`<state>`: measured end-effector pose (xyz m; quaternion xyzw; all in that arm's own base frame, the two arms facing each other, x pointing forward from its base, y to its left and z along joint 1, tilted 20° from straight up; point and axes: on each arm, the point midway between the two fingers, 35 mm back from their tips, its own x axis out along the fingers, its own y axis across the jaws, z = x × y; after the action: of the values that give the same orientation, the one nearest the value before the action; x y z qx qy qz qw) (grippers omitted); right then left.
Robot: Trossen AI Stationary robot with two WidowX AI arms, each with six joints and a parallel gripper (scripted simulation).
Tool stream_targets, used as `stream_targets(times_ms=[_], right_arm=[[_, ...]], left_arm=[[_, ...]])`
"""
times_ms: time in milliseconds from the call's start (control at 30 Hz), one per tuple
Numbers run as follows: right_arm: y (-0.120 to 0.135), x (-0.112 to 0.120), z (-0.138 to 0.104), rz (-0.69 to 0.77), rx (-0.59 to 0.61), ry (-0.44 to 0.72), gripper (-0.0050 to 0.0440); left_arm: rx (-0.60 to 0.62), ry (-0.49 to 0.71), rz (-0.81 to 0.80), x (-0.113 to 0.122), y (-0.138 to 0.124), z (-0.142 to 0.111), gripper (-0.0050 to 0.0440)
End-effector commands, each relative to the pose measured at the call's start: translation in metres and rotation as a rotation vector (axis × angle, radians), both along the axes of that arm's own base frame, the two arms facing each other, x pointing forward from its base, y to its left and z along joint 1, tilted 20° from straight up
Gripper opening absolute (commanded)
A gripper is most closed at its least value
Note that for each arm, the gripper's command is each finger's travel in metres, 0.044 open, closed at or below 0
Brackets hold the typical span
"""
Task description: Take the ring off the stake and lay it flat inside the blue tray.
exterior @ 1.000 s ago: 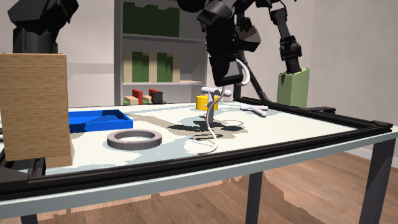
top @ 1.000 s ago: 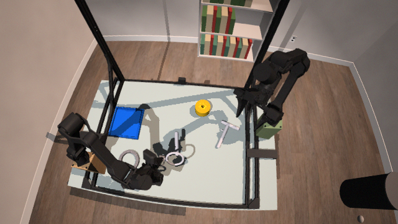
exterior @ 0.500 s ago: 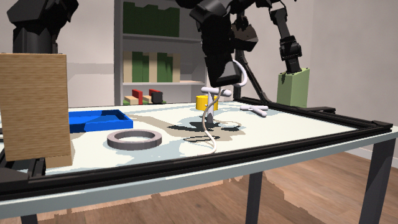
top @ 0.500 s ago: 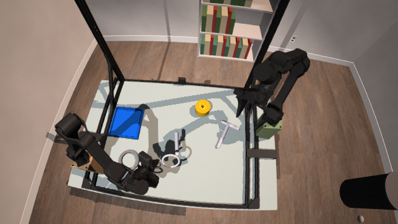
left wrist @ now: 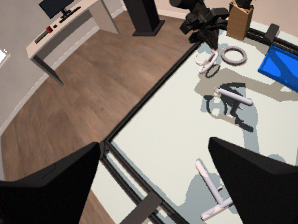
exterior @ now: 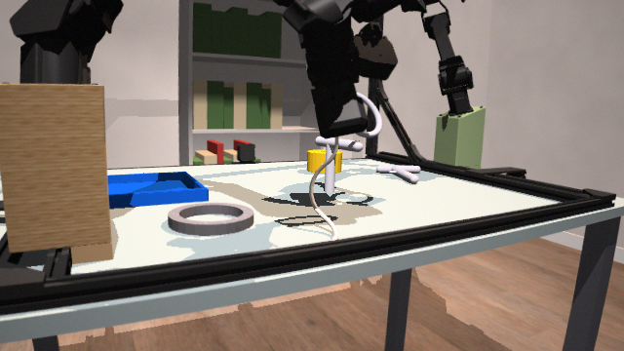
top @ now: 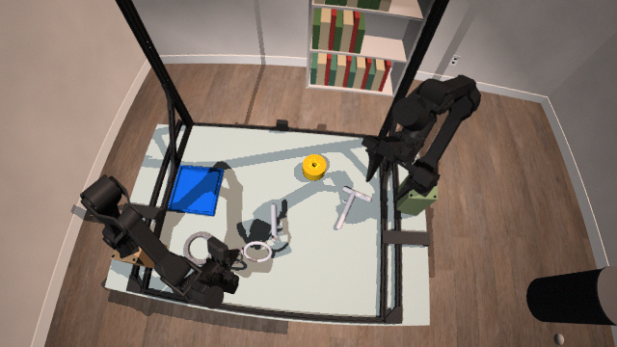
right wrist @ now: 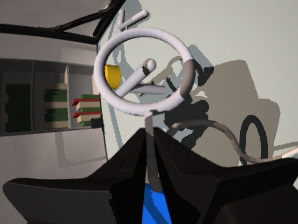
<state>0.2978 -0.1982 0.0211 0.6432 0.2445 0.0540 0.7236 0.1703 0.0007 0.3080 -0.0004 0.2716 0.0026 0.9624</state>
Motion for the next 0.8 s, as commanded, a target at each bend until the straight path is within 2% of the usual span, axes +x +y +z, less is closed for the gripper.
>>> stream_targets(times_ms=[0, 767], right_arm=[[0.003, -0.006, 0.002, 0.005, 0.0, -0.005, 0.0], [0.015, -0.038, 0.001, 0.002, 0.006, -0.017, 0.0]], left_arm=[[-0.001, 0.004, -0.005, 0.0, -0.001, -0.001, 0.04], [-0.001, 0.004, -0.005, 0.0, -0.001, -0.001, 0.04]])
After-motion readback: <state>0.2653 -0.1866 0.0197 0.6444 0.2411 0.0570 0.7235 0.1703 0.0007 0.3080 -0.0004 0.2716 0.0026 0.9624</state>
